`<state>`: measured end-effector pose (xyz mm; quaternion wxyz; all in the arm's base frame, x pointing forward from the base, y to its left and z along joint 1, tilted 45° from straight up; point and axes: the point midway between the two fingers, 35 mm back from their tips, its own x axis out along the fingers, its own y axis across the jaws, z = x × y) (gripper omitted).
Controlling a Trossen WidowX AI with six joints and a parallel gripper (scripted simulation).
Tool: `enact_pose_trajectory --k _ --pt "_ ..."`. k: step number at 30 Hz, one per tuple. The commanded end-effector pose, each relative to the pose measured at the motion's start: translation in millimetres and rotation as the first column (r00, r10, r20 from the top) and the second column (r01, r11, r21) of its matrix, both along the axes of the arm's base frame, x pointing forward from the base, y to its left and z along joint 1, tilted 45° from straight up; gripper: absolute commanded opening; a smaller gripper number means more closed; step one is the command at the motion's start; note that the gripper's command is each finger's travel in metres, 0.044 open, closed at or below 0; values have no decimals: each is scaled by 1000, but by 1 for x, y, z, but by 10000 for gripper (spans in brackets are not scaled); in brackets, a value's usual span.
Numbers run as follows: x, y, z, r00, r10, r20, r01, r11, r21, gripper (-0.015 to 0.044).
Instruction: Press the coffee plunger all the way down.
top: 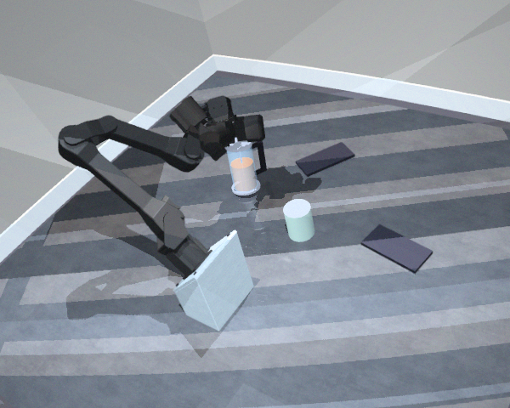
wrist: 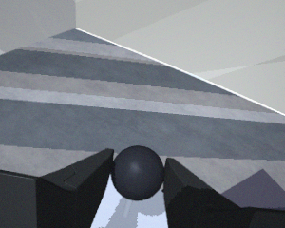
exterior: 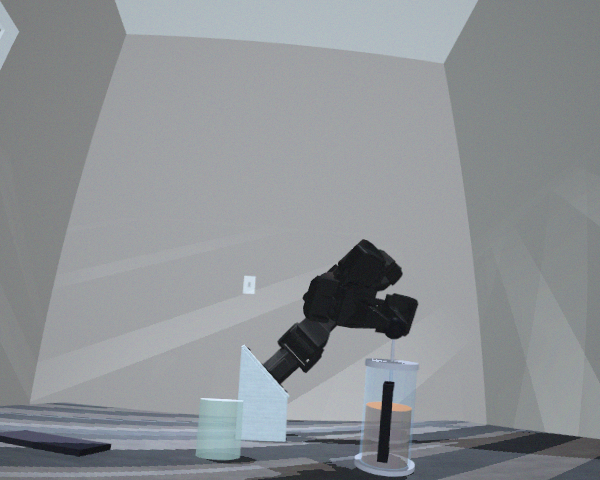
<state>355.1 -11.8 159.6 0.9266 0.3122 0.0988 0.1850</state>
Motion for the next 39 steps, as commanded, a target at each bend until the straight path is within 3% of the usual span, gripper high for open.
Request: enact_pose_trajectory --k 1,39 --pt "1 12 -13 998 46 -46 -45 999 23 115" --pt "7 9 -12 998 46 -45 -45 999 23 115"
